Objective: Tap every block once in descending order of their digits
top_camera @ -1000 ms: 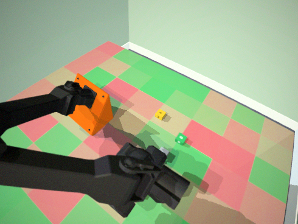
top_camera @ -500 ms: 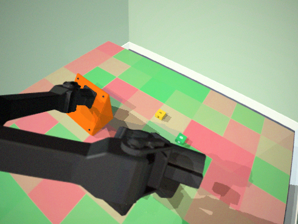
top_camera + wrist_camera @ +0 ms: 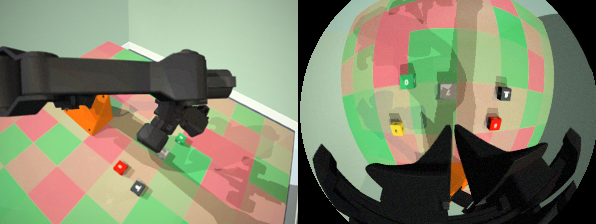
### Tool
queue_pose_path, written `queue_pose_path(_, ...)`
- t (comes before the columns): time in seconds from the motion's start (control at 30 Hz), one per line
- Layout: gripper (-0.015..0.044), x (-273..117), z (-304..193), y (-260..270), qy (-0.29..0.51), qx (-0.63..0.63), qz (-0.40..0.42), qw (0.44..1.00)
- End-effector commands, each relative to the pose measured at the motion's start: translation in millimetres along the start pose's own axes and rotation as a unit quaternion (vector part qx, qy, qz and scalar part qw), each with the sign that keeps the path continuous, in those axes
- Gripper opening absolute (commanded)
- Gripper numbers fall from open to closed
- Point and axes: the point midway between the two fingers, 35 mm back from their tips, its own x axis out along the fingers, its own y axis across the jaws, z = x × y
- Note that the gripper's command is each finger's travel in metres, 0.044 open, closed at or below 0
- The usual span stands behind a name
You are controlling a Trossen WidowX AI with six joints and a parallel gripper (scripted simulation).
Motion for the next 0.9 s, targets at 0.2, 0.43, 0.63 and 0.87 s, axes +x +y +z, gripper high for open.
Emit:
queue_pose_path(0.2, 0.002, 19.2, -70.0, 143.1, 0.009, 0.006, -0.018, 1.0)
queue_pose_path(0.43, 0.002, 22.2, -70.4, 144.2, 0.008, 0.006, -0.019, 1.0)
queue_pose_path(0.63, 0.002, 98.4, -71.5, 140.4, 0.008, 0.007, -0.02, 1.0)
queue_pose_path(0.87, 0.002, 103.3, -71.8, 140.0, 0.008, 0.007, -0.02, 1.0)
